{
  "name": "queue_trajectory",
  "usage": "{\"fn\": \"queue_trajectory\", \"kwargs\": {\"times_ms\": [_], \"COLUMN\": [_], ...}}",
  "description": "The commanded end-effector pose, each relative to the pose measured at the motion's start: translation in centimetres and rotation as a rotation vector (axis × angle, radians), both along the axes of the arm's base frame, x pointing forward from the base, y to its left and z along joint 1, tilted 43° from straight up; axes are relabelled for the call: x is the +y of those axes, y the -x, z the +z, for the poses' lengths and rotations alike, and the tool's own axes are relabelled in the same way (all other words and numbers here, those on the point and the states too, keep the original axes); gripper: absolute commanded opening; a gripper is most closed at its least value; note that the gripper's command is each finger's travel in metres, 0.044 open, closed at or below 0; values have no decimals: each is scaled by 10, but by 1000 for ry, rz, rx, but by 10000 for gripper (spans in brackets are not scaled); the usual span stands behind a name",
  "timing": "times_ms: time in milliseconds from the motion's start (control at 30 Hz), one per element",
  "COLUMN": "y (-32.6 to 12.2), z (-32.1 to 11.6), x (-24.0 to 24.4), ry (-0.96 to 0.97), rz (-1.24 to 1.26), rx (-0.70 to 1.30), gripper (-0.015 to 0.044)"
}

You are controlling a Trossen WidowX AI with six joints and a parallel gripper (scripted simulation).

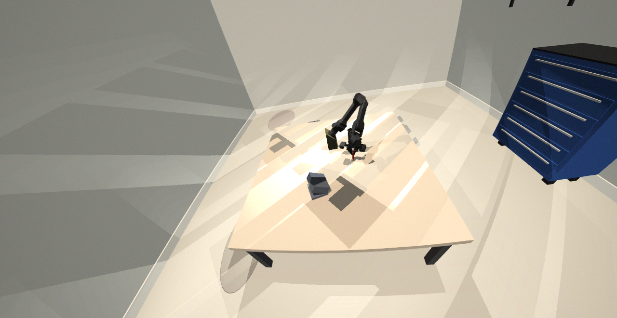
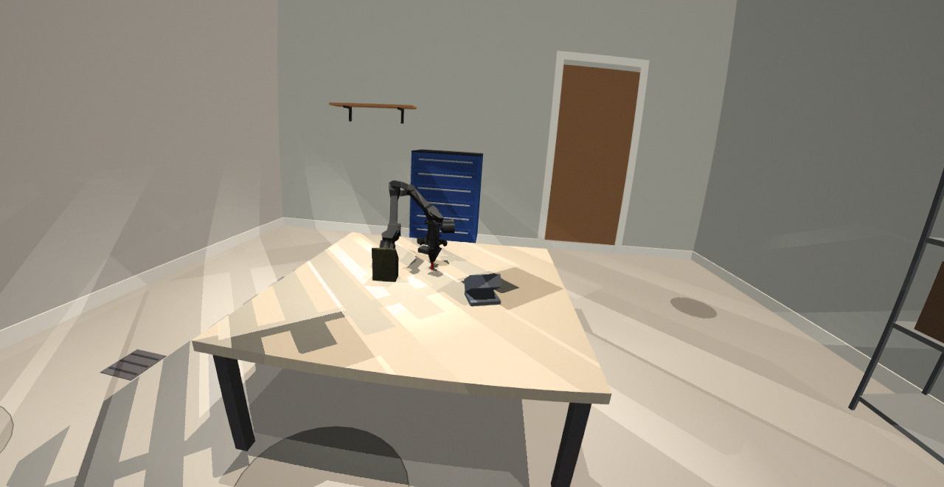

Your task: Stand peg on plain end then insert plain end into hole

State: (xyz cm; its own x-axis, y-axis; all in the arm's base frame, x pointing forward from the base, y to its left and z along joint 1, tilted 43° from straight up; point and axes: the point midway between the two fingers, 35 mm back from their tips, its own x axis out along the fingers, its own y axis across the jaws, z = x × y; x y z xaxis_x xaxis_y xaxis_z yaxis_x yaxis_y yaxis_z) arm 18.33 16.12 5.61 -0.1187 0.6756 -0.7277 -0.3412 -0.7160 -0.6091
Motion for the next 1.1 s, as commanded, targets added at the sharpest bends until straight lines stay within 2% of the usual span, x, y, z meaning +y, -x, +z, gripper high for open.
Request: {"fn": "queue_trajectory", "kwargs": {"times_ms": [0, 1067], "y": [0, -13], "z": [0, 53], "x": [0, -59], "ry": [-1, 4], "rz": [1, -3], "rx": [-2, 10], "gripper": [0, 0]}}
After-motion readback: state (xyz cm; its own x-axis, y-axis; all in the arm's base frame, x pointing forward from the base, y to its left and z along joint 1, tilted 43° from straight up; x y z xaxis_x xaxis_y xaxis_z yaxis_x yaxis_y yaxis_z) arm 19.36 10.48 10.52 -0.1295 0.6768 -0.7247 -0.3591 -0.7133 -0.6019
